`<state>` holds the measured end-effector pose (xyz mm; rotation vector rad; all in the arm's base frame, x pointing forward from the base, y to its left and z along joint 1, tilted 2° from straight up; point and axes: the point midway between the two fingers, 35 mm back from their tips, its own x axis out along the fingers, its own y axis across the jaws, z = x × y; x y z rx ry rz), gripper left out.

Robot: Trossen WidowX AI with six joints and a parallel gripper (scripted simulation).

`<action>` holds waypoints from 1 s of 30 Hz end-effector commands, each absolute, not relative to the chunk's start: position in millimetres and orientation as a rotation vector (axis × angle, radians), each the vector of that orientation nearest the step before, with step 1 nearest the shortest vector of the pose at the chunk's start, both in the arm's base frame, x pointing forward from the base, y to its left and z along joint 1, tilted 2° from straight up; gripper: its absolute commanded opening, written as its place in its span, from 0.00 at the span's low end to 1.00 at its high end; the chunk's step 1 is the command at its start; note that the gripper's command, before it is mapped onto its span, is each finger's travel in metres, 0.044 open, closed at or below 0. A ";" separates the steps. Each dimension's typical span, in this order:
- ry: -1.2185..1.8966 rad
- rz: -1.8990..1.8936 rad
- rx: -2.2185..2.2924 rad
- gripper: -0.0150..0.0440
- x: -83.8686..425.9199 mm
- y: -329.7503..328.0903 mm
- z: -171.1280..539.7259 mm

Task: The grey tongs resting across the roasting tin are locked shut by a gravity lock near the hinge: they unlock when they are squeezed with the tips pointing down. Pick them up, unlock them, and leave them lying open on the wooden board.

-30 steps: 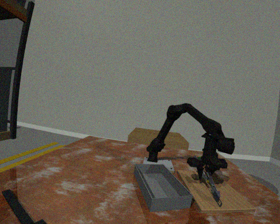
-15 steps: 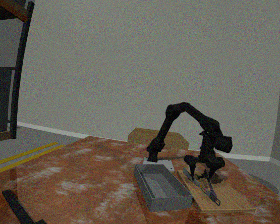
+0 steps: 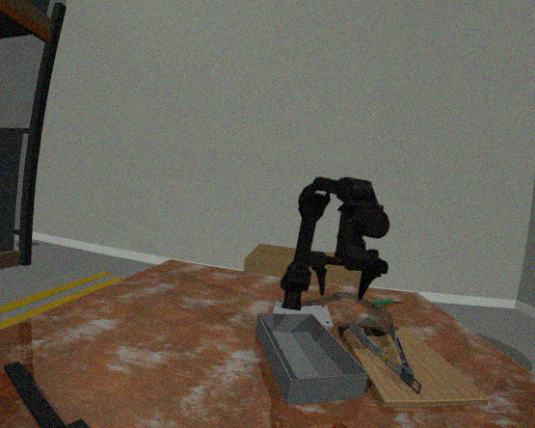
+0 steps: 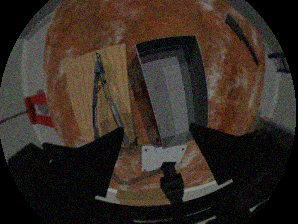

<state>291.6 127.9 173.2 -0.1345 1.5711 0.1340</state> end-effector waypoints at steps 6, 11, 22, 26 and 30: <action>1.541 0.149 -0.134 1.00 290.9 128.9 211.4; 1.541 0.149 -0.134 1.00 290.9 128.9 211.4; 1.541 0.149 -0.134 1.00 290.9 128.9 211.4; 1.541 0.149 -0.134 1.00 290.9 128.9 211.4; 1.541 0.149 -0.134 1.00 290.9 128.9 211.4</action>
